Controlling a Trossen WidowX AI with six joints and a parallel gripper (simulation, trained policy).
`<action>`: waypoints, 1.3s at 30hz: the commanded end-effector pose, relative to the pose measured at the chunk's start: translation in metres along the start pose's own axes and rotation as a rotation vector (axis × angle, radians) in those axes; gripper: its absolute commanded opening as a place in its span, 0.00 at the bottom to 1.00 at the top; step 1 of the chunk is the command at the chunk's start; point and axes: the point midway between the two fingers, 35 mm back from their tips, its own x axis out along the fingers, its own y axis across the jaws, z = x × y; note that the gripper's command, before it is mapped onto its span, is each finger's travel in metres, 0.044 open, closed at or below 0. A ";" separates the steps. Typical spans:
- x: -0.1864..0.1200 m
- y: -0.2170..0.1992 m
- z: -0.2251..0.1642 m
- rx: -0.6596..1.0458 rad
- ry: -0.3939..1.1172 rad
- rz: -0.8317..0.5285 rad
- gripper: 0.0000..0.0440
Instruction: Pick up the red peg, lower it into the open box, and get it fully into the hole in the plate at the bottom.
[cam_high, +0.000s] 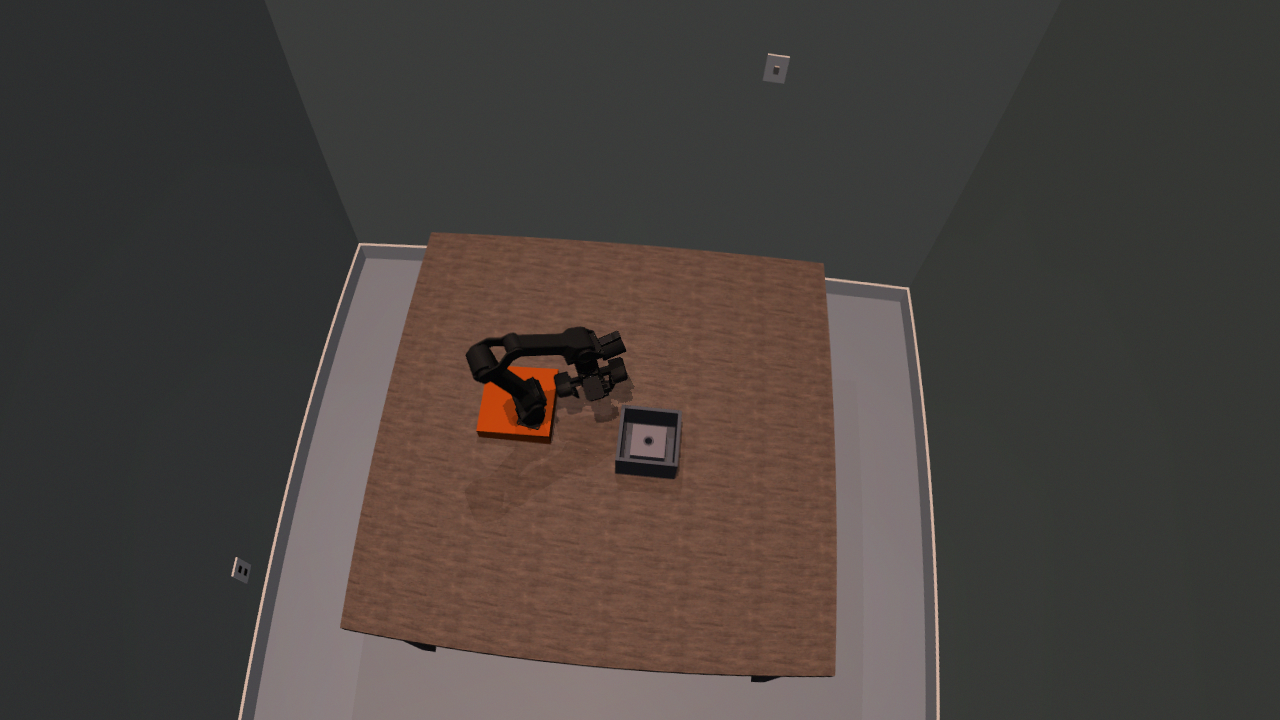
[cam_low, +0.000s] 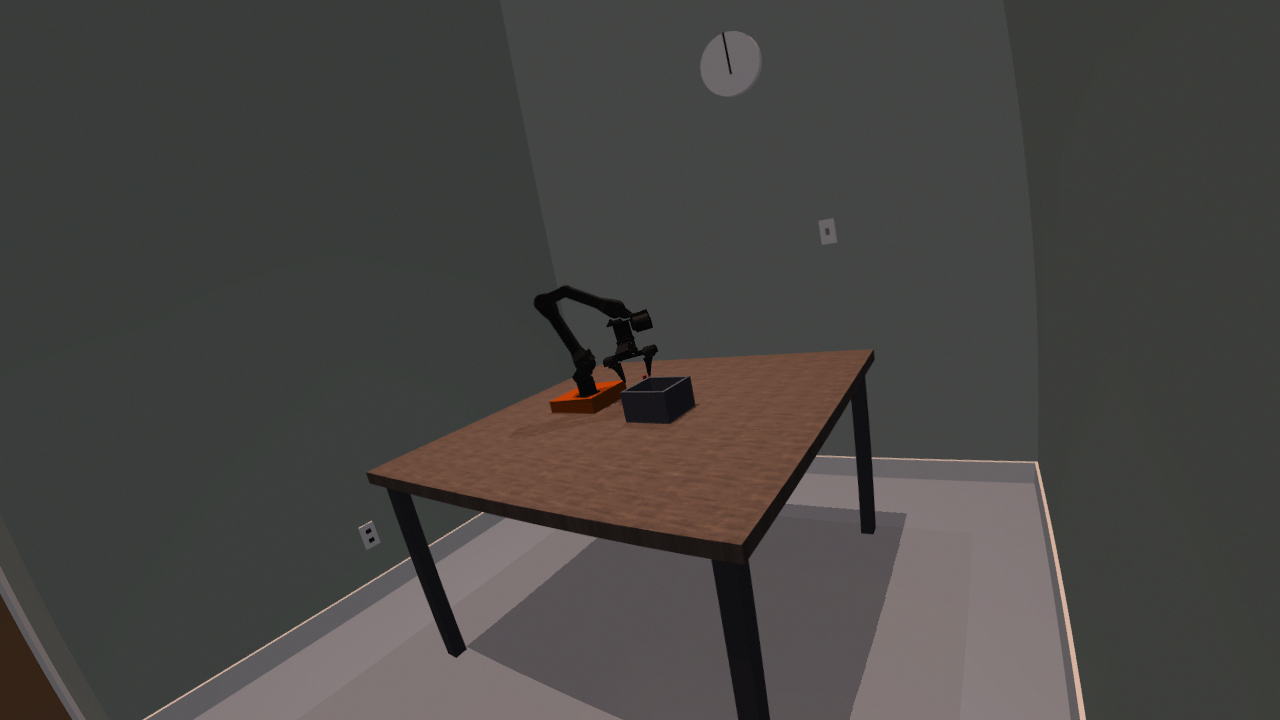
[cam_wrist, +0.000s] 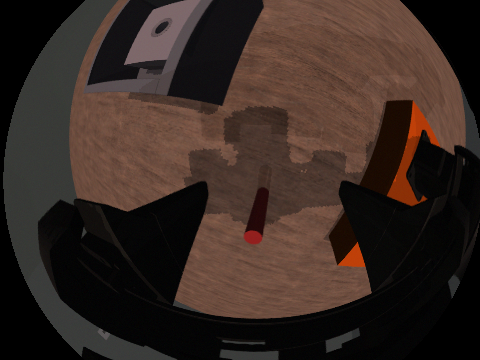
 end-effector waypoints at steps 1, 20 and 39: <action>0.012 0.001 -0.006 -0.004 0.013 0.007 1.00; 0.054 0.009 -0.031 -0.004 0.101 0.040 0.52; 0.029 0.031 -0.017 -0.090 0.072 0.069 0.01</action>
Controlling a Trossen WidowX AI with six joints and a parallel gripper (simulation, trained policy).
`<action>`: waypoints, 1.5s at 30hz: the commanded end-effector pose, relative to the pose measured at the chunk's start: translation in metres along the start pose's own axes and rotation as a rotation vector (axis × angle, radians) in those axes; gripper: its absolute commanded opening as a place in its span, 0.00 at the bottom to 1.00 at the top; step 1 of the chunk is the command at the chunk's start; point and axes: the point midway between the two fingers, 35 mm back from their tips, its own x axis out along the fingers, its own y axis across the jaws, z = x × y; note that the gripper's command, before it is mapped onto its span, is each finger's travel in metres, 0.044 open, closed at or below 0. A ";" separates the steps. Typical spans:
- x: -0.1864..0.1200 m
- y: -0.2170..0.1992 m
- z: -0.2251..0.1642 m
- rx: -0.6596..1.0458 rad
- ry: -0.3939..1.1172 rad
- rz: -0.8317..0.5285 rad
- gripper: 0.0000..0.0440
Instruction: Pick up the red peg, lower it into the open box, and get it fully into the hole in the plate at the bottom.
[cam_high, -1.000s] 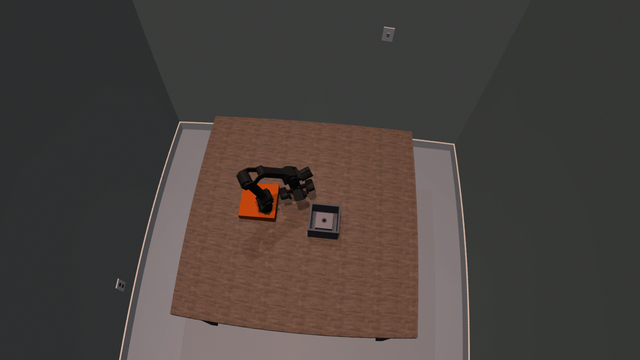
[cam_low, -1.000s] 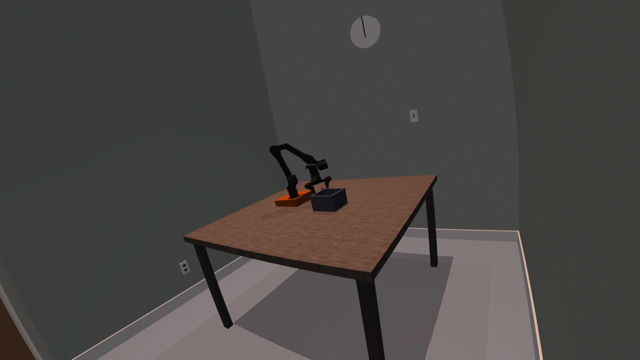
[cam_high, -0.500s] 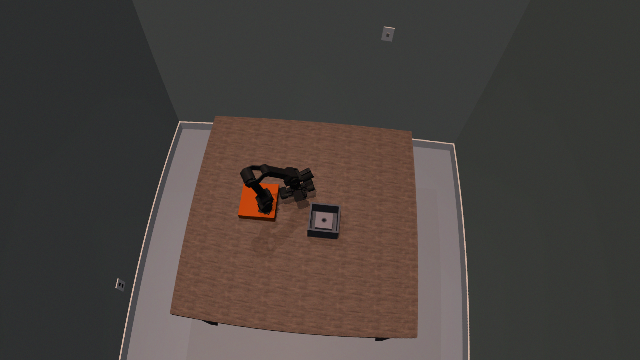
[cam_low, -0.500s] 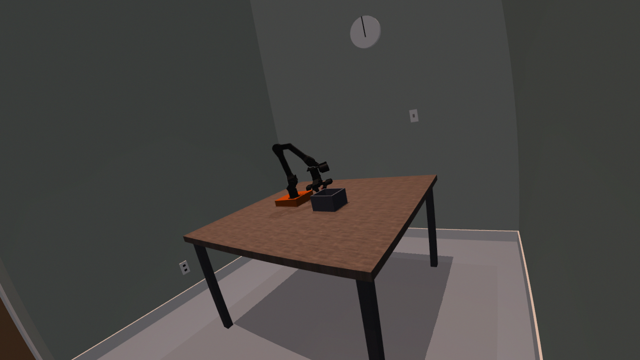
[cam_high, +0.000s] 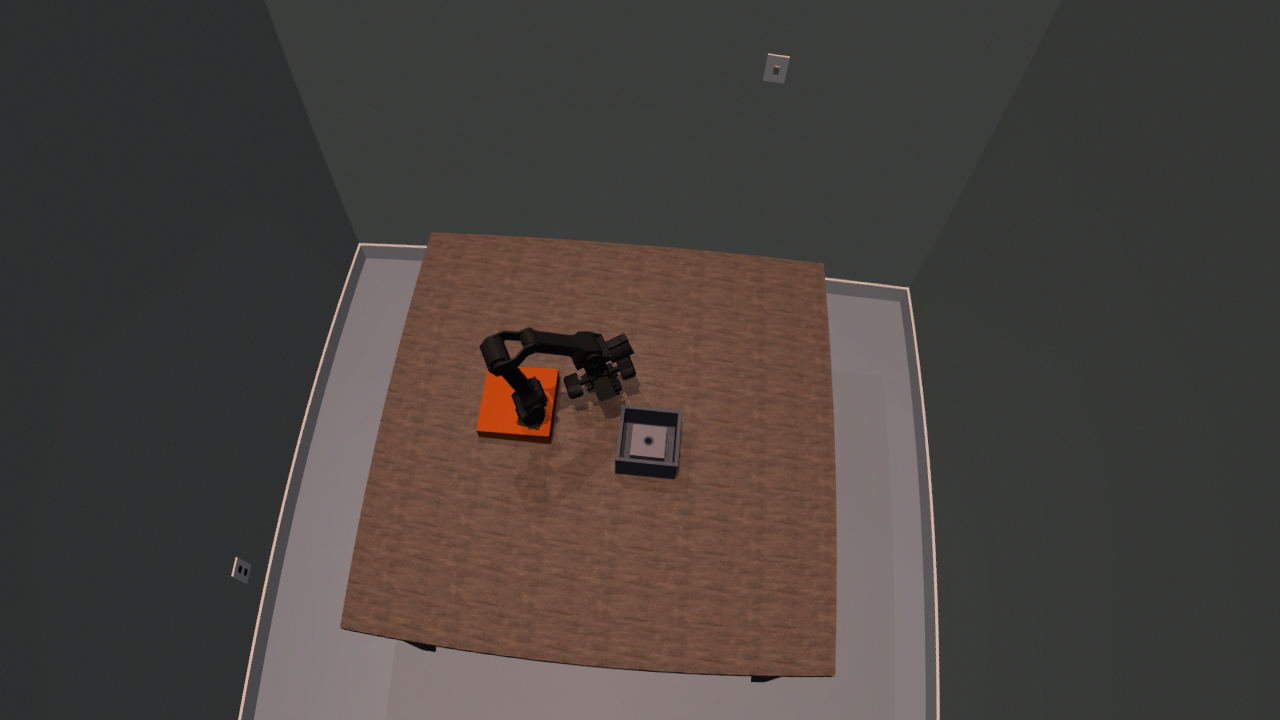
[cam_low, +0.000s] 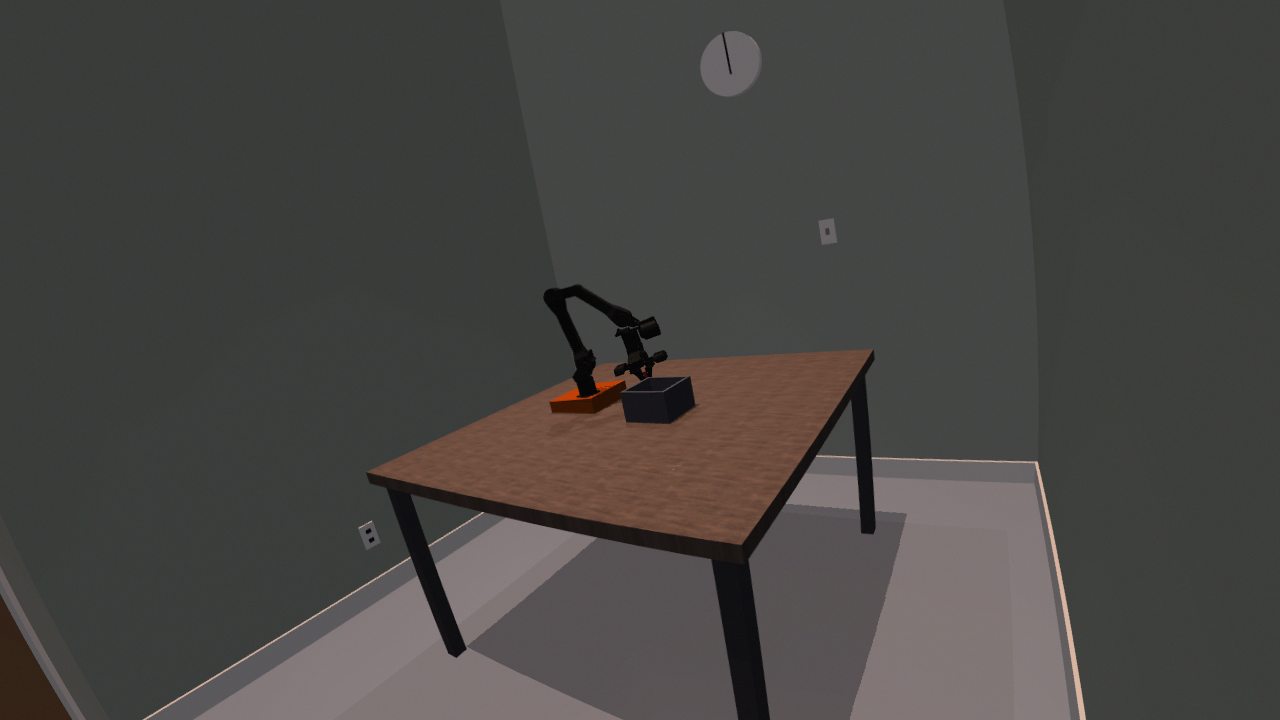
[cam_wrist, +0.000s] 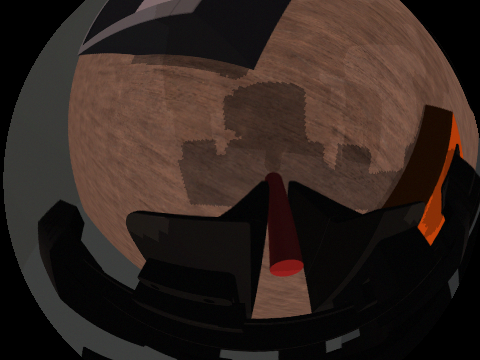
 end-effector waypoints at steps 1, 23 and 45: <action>-0.010 0.007 0.005 -0.025 -0.026 0.019 0.01; -0.078 0.060 0.072 -0.043 -0.185 0.098 0.00; -0.081 0.067 0.159 0.084 -0.226 0.074 0.01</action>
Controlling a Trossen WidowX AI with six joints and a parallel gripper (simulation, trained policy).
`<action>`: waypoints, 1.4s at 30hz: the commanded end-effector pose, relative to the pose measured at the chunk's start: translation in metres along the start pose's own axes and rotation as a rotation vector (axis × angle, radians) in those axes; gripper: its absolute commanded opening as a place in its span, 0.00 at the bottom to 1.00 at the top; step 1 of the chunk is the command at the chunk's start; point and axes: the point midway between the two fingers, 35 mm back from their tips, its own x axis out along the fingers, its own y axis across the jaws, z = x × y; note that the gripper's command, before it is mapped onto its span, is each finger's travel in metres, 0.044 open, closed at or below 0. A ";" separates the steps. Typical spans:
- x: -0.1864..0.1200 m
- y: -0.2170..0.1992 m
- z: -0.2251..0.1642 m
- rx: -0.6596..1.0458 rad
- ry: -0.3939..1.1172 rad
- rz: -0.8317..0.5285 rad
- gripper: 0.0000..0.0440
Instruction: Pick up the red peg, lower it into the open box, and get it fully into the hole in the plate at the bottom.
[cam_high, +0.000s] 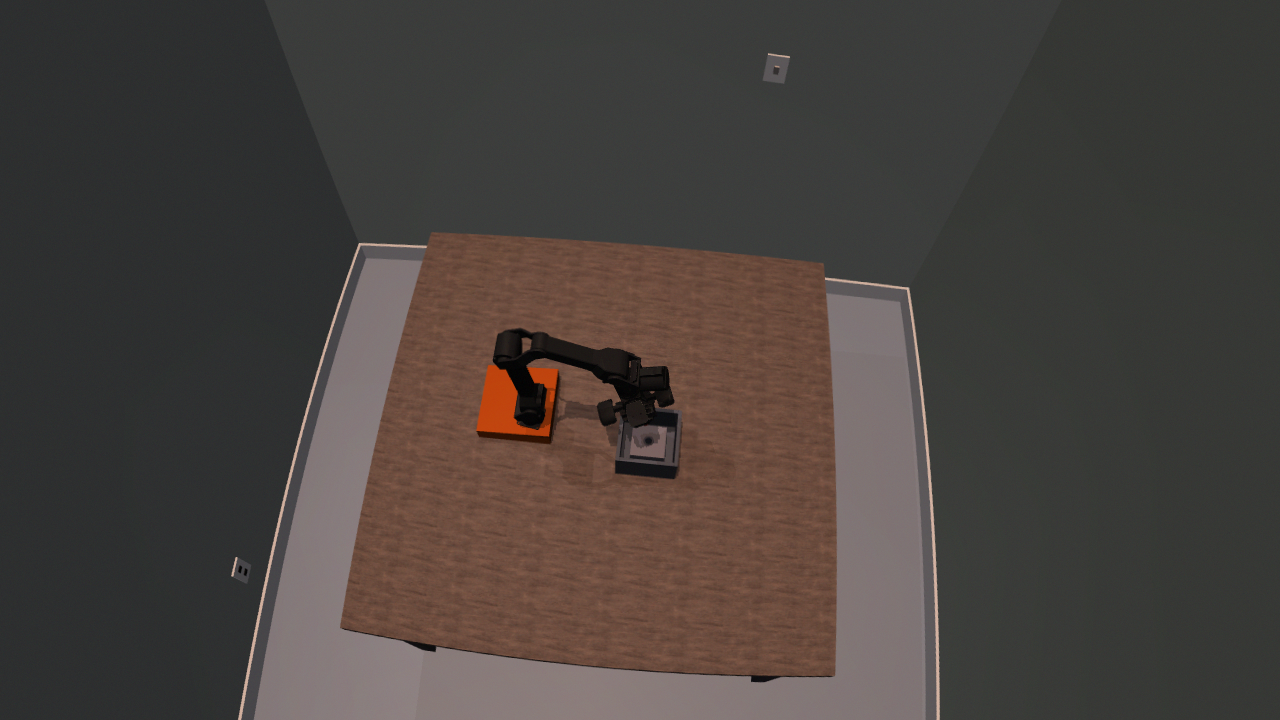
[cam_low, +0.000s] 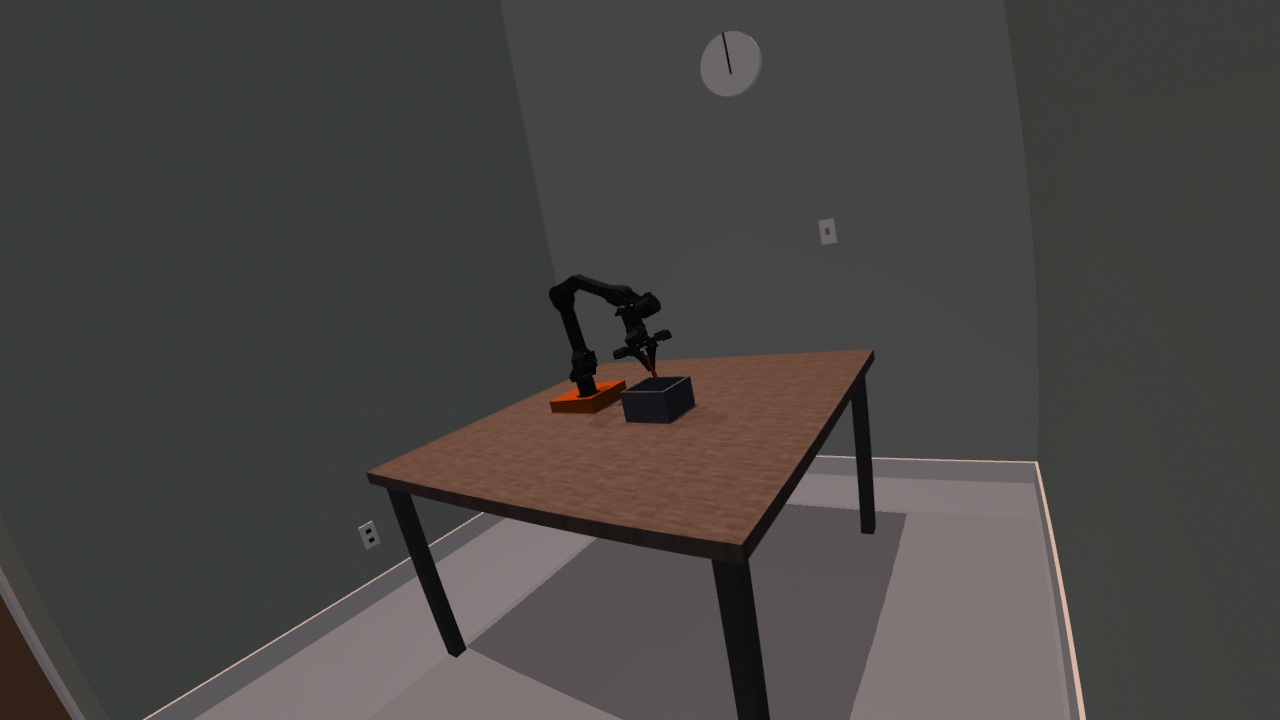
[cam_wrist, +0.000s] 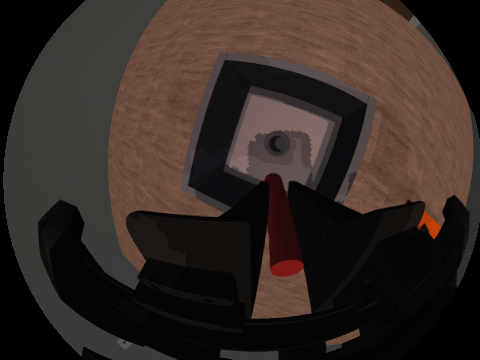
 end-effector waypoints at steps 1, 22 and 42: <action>0.005 0.002 0.007 0.007 0.008 -0.003 0.01; 0.059 -0.007 0.026 0.001 0.075 -0.106 0.31; 0.070 0.025 0.077 -0.008 0.028 -0.067 1.00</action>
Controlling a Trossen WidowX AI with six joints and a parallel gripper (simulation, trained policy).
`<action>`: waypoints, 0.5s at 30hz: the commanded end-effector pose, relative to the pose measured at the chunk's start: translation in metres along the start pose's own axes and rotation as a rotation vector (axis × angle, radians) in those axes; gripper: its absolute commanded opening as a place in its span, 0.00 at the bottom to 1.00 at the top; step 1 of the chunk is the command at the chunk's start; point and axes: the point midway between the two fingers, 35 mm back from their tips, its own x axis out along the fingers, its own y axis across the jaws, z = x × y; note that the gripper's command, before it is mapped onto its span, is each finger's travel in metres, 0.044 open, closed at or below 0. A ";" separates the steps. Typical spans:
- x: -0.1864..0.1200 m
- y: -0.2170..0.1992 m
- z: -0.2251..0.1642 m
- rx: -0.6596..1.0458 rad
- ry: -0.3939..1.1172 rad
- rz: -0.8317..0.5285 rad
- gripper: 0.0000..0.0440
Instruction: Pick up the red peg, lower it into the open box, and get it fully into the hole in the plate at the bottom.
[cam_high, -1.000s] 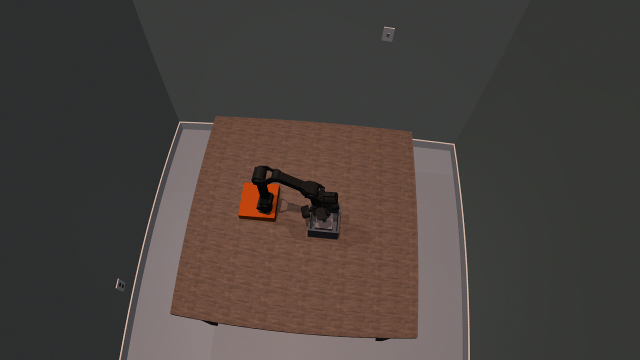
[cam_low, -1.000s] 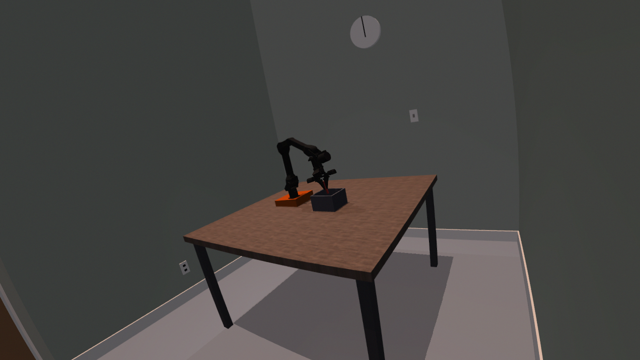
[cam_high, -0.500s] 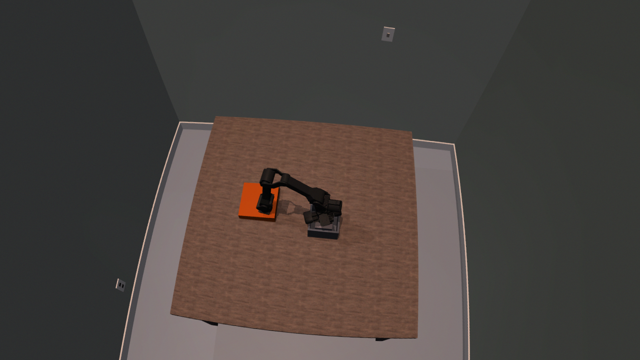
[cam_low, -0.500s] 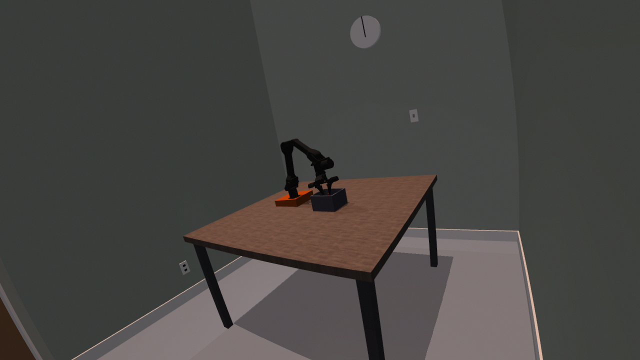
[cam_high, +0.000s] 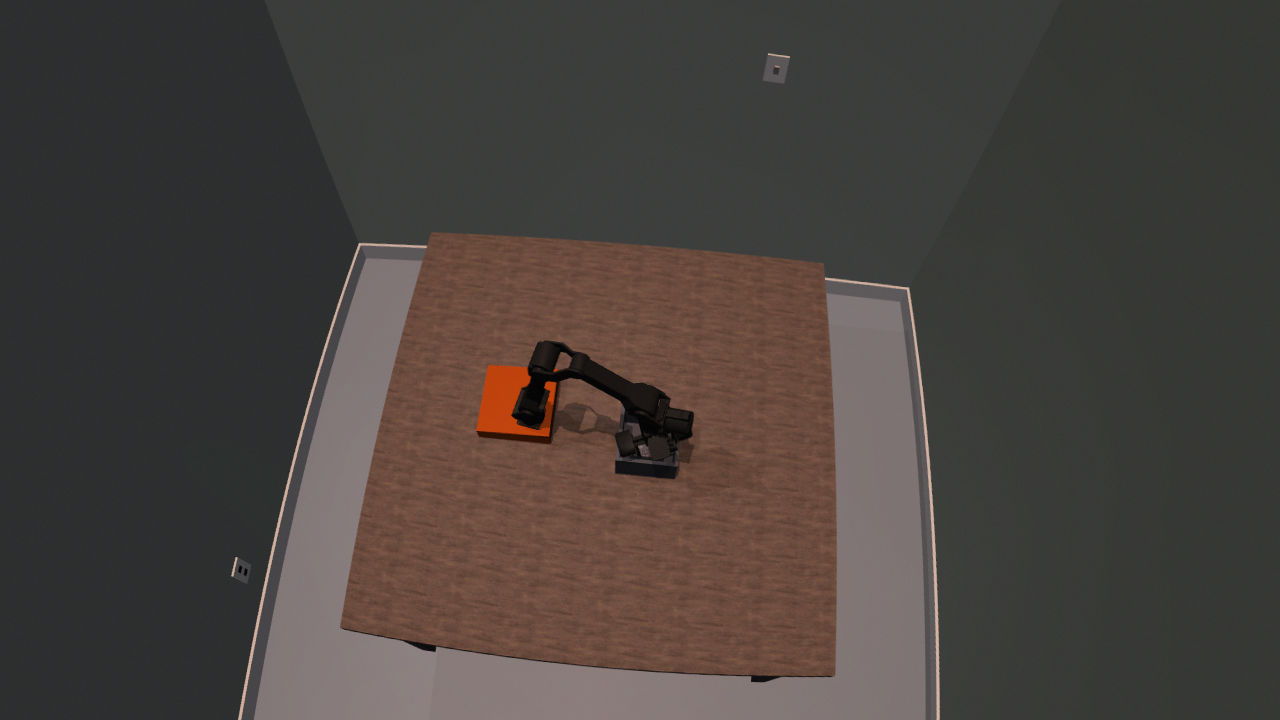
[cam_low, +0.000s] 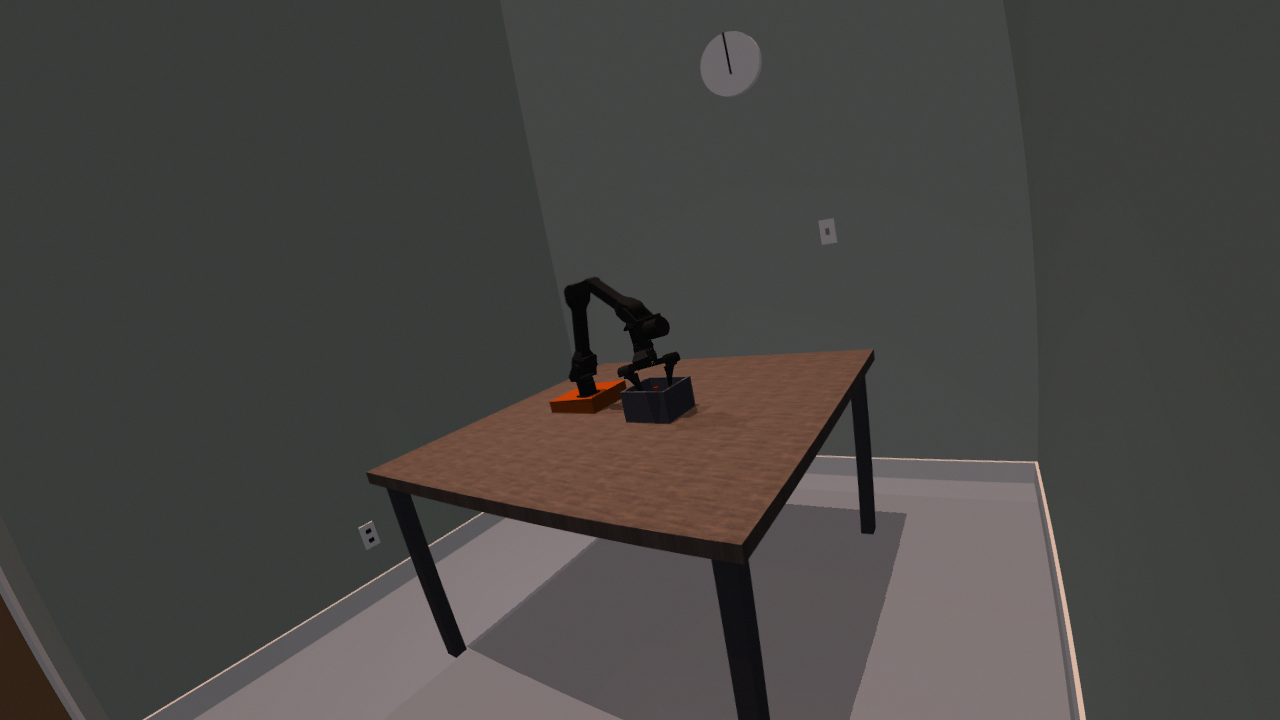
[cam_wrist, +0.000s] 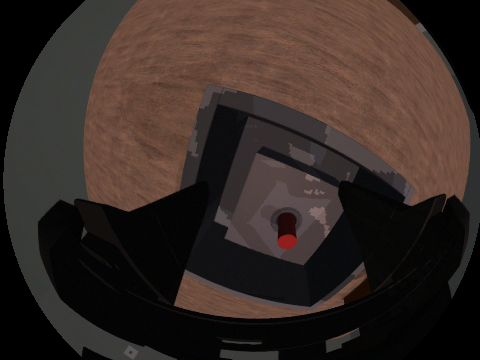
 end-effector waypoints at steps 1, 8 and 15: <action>-0.001 0.014 0.023 0.029 -0.056 0.050 1.00; -0.006 0.019 0.050 0.053 -0.110 0.082 1.00; -0.008 0.025 0.066 0.070 -0.144 0.113 1.00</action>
